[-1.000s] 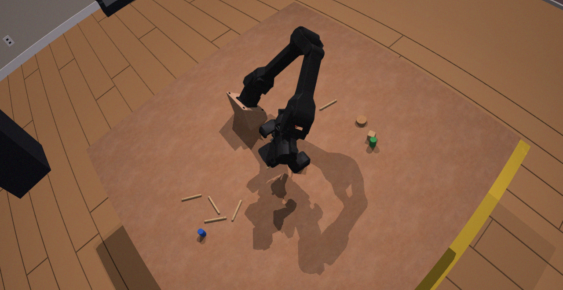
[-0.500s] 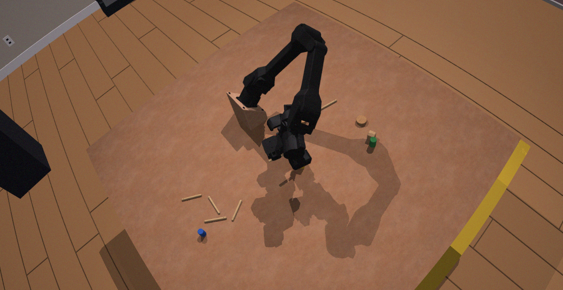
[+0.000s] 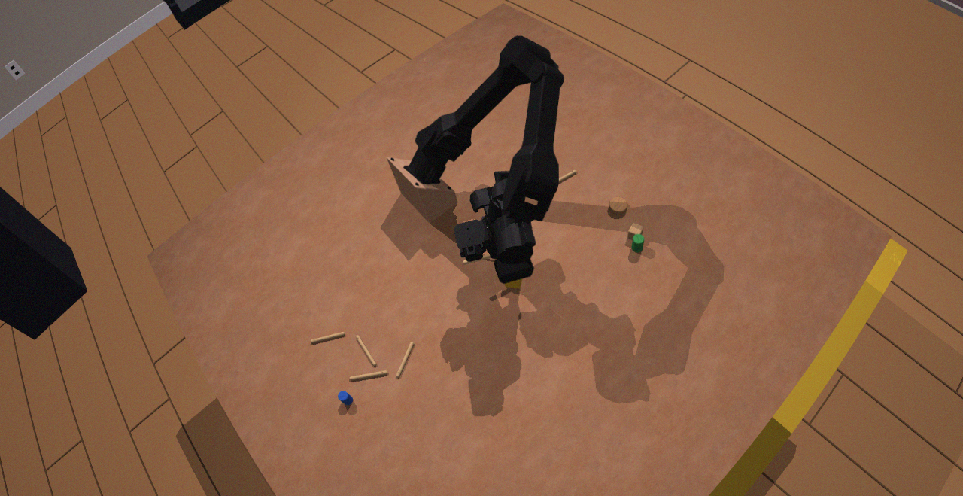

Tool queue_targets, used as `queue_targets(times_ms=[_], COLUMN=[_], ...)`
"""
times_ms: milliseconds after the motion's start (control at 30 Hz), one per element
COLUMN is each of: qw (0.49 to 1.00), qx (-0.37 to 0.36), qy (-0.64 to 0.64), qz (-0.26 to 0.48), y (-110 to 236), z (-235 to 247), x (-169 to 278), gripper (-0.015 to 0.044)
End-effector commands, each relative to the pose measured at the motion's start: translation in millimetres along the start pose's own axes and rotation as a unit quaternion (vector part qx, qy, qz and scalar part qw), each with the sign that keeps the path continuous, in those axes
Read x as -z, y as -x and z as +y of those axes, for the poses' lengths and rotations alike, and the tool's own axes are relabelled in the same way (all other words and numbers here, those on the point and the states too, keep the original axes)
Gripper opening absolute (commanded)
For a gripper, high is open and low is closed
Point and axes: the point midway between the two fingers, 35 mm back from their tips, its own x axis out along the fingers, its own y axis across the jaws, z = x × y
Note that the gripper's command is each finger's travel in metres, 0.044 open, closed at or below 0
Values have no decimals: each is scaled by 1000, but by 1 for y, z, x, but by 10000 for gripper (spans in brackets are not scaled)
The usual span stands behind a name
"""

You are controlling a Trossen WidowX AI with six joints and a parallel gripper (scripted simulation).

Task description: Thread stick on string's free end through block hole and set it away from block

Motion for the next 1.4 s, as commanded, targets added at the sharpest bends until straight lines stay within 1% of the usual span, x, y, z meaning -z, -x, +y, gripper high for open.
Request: queue_targets(times_ms=[0,667,1367], qw=[1000,990,966], qx=[4,10,10], qy=[-22,-136,-254], qz=[-4,-23,-43], y=[-1,-1,-3], z=[-6,-25,-46], x=[3,23,40], gripper=[0,0,0])
